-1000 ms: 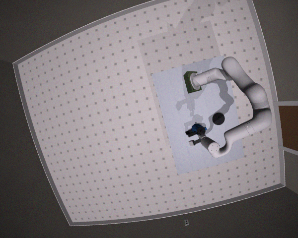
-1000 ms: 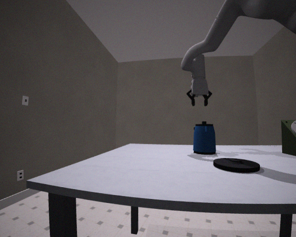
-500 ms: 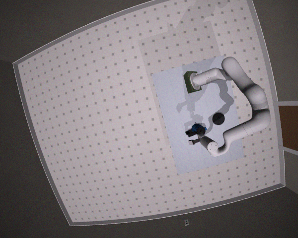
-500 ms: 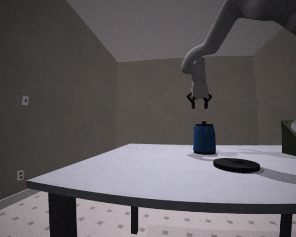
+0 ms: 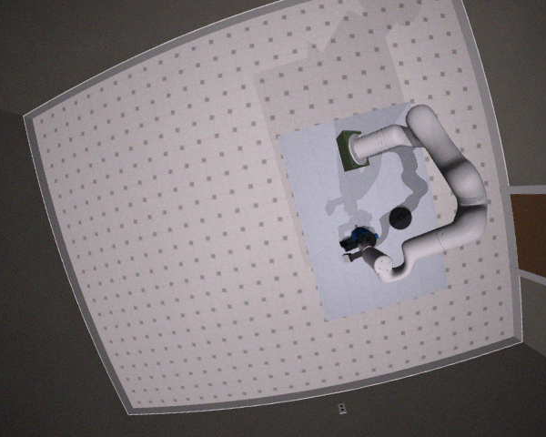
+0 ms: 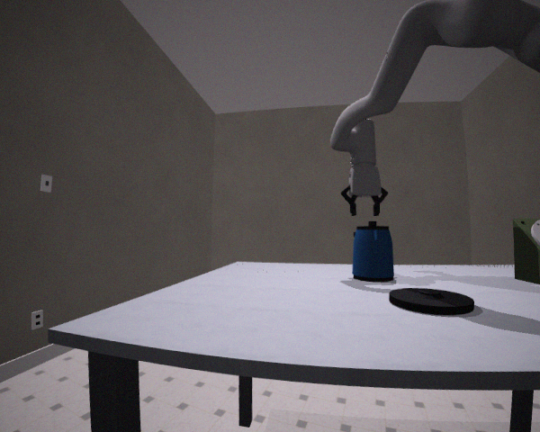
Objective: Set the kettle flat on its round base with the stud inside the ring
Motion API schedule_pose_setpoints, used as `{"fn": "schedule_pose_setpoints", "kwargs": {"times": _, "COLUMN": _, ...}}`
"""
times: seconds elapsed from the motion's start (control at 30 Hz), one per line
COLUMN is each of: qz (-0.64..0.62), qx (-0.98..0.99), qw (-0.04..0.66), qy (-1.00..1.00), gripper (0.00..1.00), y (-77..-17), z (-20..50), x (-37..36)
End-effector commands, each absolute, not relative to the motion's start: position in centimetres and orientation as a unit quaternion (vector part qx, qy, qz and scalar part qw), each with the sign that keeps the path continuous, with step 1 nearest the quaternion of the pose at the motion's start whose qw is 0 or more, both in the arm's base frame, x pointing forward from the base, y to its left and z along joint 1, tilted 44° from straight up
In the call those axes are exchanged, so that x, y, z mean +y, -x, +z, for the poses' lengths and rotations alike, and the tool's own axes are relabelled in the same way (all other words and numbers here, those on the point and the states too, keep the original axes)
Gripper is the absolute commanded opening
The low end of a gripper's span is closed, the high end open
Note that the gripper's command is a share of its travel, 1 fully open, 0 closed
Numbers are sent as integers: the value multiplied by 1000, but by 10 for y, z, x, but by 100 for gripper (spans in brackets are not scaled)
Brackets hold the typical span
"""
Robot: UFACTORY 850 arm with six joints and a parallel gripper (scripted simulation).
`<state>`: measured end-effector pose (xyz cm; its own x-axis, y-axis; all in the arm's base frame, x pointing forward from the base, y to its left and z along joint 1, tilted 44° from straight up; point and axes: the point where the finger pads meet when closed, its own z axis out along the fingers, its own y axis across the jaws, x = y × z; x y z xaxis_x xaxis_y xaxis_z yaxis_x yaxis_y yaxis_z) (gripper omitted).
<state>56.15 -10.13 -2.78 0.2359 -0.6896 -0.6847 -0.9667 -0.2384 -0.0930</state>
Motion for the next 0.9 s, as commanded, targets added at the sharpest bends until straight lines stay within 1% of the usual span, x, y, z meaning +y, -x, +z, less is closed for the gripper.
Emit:
{"fn": "schedule_pose_setpoints", "kwargs": {"times": 0.0, "qz": 263, "qx": 559, "qw": 263, "qy": 741, "gripper": 81, "y": -561, "z": -41, "x": -89}}
{"fn": "schedule_pose_setpoints", "kwargs": {"times": 0.4, "qz": 263, "qx": 559, "qw": 263, "qy": 741, "gripper": 81, "y": -559, "z": -60, "x": -71}}
{"fn": "schedule_pose_setpoints", "kwargs": {"times": 0.87, "qz": 263, "qx": 559, "qw": 263, "qy": 741, "gripper": 81, "y": -558, "z": -62, "x": -69}}
